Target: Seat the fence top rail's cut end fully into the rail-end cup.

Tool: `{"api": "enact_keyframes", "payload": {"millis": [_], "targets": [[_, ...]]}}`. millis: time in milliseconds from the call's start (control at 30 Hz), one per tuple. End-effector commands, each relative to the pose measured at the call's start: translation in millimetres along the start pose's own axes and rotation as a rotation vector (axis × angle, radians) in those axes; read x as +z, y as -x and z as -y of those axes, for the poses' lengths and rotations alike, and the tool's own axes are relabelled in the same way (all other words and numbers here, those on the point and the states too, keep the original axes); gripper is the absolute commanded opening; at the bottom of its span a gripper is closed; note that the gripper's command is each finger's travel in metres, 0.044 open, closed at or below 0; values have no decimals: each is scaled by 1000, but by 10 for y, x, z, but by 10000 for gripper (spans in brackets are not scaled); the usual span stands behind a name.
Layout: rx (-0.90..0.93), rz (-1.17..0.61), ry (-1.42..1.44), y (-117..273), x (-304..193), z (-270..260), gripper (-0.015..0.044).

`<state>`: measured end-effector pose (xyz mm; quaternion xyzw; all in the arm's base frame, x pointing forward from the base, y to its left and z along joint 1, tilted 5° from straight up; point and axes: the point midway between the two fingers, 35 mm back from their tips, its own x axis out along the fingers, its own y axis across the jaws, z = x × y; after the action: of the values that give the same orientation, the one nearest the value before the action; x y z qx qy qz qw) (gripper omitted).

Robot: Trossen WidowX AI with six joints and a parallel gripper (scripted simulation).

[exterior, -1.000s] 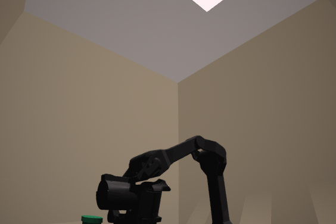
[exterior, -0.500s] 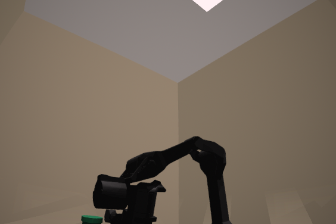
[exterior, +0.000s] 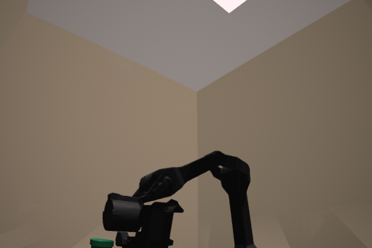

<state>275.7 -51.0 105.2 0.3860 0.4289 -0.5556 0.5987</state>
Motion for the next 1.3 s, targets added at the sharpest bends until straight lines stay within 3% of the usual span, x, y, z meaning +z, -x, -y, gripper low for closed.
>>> {"api": "enact_keyframes", "payload": {"millis": [0,1267], "targets": [[3,14,-1,5,34,-6,0],[0,0,0,-9,39,-5,0]]}}
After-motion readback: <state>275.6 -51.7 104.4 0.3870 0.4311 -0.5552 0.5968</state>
